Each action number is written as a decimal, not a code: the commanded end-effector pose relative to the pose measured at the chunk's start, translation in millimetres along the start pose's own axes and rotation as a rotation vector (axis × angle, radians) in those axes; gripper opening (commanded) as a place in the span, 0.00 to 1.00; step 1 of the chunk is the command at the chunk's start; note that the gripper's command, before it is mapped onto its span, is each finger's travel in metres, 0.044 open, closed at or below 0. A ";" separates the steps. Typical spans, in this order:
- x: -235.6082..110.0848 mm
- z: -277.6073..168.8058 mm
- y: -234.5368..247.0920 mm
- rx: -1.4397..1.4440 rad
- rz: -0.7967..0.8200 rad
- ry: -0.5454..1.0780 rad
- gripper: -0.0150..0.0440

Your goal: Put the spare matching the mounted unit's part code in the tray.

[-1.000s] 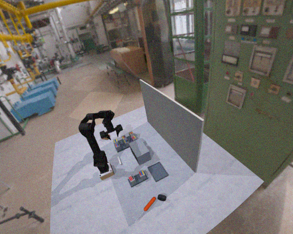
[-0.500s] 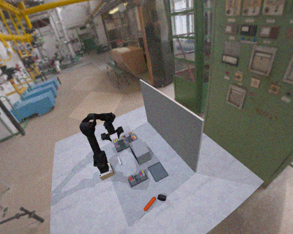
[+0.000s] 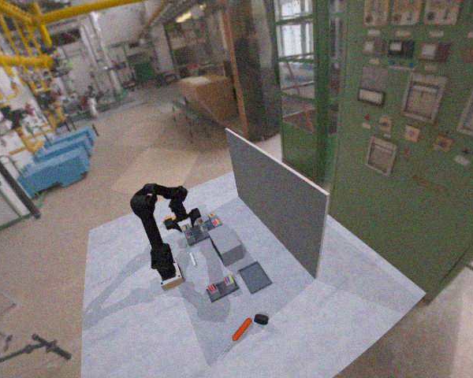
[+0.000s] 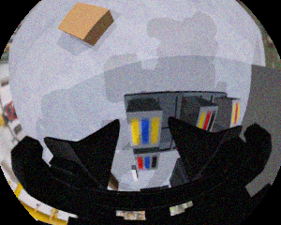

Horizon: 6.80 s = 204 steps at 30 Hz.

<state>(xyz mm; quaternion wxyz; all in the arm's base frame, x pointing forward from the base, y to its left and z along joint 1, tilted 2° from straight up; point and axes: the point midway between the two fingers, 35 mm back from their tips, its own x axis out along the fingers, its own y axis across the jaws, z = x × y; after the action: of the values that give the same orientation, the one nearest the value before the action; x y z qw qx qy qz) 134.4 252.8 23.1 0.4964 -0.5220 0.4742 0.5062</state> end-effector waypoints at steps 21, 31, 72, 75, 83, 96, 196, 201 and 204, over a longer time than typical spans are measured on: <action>14.8 -2.3 1.2 0.000 0.003 0.005 0.50; 14.8 -2.3 1.2 0.000 0.003 0.005 0.25; -136.5 -4.7 4.9 -0.006 0.005 0.005 0.25; -137.3 -5.1 4.3 -0.006 0.005 0.005 0.25; -138.9 -18.1 -29.1 0.006 0.006 0.003 0.25; -142.5 -53.6 -86.2 0.038 -0.004 0.005 0.25; -130.2 -414.0 -200.1 -0.007 -0.014 0.045 0.25; -126.2 -414.6 -200.8 -0.007 -0.015 0.045 0.25; -123.8 -414.9 -201.2 -0.007 -0.015 0.045 0.25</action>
<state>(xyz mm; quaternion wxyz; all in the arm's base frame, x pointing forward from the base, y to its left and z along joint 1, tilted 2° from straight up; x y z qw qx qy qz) 353.8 -151.1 154.9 0.4873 -0.5380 0.4828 0.4899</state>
